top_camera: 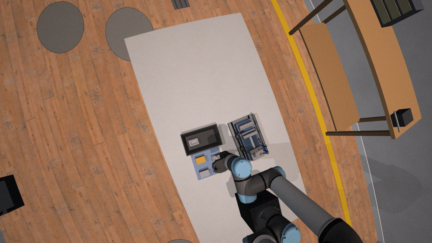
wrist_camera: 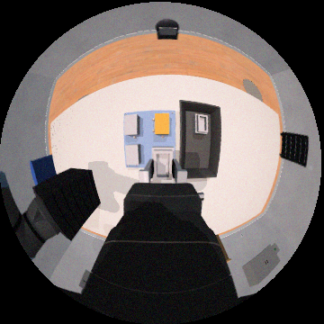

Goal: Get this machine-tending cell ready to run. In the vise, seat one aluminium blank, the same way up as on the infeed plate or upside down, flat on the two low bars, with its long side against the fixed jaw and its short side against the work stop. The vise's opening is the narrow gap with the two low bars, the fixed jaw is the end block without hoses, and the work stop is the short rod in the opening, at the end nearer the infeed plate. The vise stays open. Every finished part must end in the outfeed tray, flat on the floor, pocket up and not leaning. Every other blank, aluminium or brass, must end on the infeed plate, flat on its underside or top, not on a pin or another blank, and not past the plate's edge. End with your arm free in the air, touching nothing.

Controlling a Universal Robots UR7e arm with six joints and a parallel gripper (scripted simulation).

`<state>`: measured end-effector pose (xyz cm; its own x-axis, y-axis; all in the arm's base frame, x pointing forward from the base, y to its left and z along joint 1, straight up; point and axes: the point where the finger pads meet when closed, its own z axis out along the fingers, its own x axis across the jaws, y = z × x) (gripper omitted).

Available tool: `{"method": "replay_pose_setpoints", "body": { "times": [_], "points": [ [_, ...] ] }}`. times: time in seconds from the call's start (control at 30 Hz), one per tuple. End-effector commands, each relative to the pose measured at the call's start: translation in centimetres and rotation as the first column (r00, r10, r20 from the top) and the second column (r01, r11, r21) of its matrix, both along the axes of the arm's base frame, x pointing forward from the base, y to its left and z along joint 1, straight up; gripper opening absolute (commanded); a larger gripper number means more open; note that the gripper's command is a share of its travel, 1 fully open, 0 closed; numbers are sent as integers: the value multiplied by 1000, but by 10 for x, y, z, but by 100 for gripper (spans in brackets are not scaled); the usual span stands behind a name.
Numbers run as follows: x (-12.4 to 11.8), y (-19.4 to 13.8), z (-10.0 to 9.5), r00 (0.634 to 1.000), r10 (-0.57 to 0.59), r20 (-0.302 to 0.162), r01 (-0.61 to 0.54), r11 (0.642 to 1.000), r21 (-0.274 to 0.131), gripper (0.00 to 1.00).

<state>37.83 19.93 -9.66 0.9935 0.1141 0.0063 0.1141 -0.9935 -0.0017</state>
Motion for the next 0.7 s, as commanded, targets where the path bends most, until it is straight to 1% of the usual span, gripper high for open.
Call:
{"method": "replay_pose_setpoints", "body": {
  "times": [0.0, 0.37, 0.5, 0.67],
  "points": [
    [1, 0, 7, 1000, 0, -2, 0, 1000, -1, 0],
    [6, 0, 5, 1000, 0, -5, 0, 1000, -1, 0],
    [17, 0, 5, 1000, -1, -4, 1, 1000, -1, 0],
    [39, 1, 5, 1000, -1, -4, 1, 1000, -1, 0]
  ]
}}
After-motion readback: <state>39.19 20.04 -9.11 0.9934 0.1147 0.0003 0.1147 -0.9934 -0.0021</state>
